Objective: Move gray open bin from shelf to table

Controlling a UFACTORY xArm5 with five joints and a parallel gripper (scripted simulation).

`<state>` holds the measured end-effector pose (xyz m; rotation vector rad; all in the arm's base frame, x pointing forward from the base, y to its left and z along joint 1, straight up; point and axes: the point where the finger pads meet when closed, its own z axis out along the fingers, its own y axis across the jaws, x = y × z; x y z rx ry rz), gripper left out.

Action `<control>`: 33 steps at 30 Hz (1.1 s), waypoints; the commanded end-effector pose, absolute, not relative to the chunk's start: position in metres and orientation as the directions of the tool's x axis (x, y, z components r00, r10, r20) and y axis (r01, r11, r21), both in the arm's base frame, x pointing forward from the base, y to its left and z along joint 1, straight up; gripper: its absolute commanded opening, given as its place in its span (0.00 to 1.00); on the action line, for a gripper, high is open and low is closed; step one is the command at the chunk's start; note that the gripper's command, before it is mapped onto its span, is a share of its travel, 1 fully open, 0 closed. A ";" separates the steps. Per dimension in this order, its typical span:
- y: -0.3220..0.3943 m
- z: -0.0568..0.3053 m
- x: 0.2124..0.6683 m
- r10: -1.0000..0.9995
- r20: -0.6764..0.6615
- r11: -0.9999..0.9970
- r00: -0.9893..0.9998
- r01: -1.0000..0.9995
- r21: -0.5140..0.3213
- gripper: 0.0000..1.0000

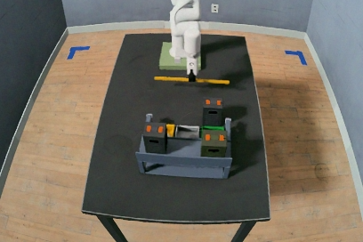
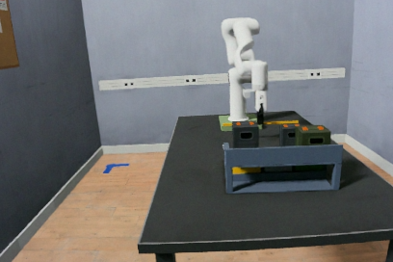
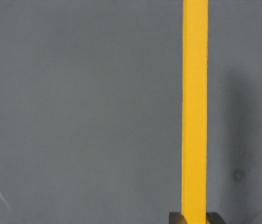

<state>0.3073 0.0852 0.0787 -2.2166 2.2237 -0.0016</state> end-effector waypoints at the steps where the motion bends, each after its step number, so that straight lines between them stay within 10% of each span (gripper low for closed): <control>1: 0.086 0.076 0.309 -1.000 0.002 0.003 -0.003 -1.000 -0.007 0.00; 33: 0.086 0.041 0.309 -1.000 0.002 0.003 -0.003 -1.000 -0.007 0.00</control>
